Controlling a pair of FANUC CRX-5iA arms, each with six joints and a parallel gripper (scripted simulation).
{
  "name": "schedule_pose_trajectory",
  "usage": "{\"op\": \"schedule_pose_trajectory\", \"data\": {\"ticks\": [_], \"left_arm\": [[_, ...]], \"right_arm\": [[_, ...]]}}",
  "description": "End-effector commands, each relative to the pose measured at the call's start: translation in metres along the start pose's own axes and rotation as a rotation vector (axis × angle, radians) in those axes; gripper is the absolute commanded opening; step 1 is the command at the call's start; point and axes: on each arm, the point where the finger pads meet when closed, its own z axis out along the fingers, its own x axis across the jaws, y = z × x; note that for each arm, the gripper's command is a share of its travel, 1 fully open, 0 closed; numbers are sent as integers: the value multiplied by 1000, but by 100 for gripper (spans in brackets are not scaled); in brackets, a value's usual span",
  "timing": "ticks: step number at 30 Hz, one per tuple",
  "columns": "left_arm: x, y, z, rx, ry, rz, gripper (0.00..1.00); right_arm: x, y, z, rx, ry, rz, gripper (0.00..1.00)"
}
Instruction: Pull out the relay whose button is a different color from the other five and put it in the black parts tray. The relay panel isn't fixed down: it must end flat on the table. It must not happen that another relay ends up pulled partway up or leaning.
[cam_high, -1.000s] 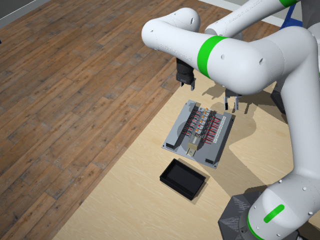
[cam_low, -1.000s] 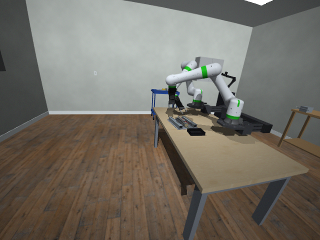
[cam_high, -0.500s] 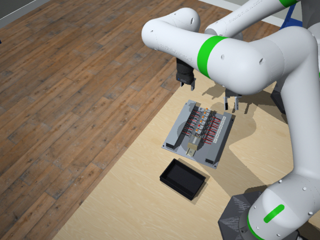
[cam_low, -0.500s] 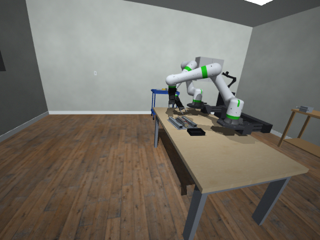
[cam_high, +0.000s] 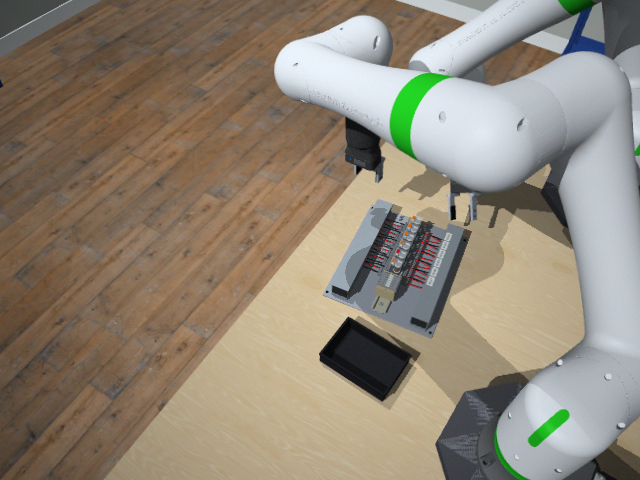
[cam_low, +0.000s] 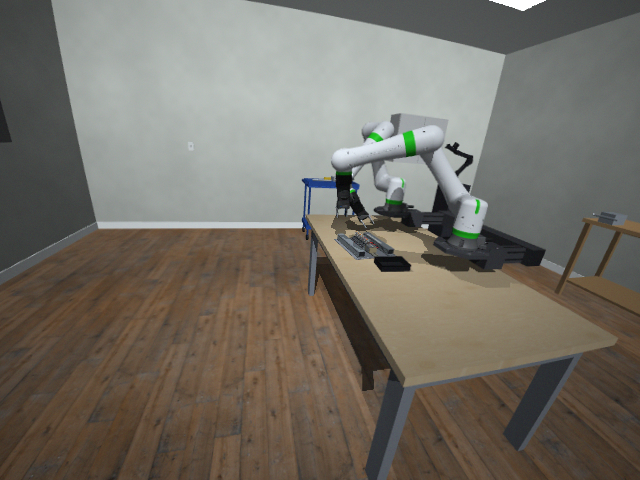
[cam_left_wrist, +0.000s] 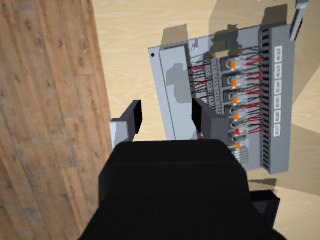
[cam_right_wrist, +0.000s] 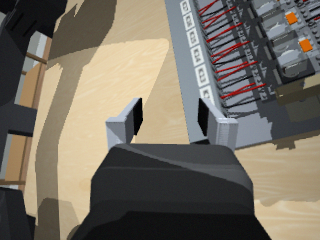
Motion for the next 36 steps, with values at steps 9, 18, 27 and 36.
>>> {"op": "schedule_pose_trajectory", "data": {"ticks": [9,18,27,36], "left_arm": [[-26,49,-16,8,-7,-1,100],[-50,108,-31,14,-12,-2,100],[-76,218,-57,23,-23,-3,100],[-82,325,-80,29,-35,-4,100]], "right_arm": [[0,0,0,0,1,-1,100],[0,0,0,0,1,-1,100],[0,0,0,0,1,-1,100],[0,0,0,0,1,-1,100]]}}
